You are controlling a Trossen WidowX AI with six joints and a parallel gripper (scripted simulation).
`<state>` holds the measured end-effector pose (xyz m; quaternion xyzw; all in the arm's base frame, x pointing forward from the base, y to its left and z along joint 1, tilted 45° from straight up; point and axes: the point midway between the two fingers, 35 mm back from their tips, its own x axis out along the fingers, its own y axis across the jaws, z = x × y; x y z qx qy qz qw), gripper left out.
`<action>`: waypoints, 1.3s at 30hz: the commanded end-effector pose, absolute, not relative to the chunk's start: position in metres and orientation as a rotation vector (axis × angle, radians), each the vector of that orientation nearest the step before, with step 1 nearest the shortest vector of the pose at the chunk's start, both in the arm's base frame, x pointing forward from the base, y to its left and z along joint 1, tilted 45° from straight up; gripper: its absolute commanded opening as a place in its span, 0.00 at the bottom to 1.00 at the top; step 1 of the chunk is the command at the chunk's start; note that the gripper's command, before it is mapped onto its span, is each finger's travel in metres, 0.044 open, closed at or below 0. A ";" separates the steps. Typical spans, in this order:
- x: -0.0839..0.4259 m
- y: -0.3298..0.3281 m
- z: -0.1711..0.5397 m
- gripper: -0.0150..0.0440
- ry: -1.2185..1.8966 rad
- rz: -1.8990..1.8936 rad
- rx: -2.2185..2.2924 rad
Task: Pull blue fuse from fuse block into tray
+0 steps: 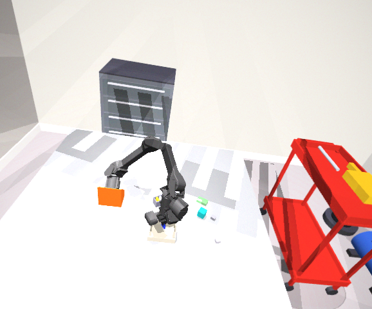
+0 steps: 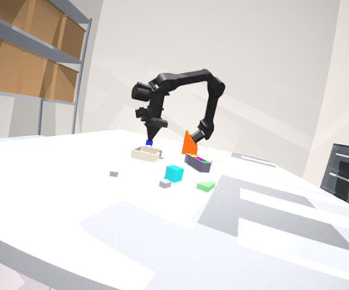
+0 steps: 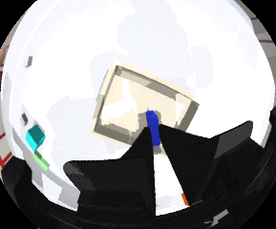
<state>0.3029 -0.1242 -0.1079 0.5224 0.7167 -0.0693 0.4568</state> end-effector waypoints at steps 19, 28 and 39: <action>0.302 -0.120 -0.112 0.81 1.768 -0.170 1.289; 0.303 -0.143 -0.087 0.81 1.766 -0.172 1.297; 0.303 -0.141 -0.088 0.81 1.766 -0.170 1.305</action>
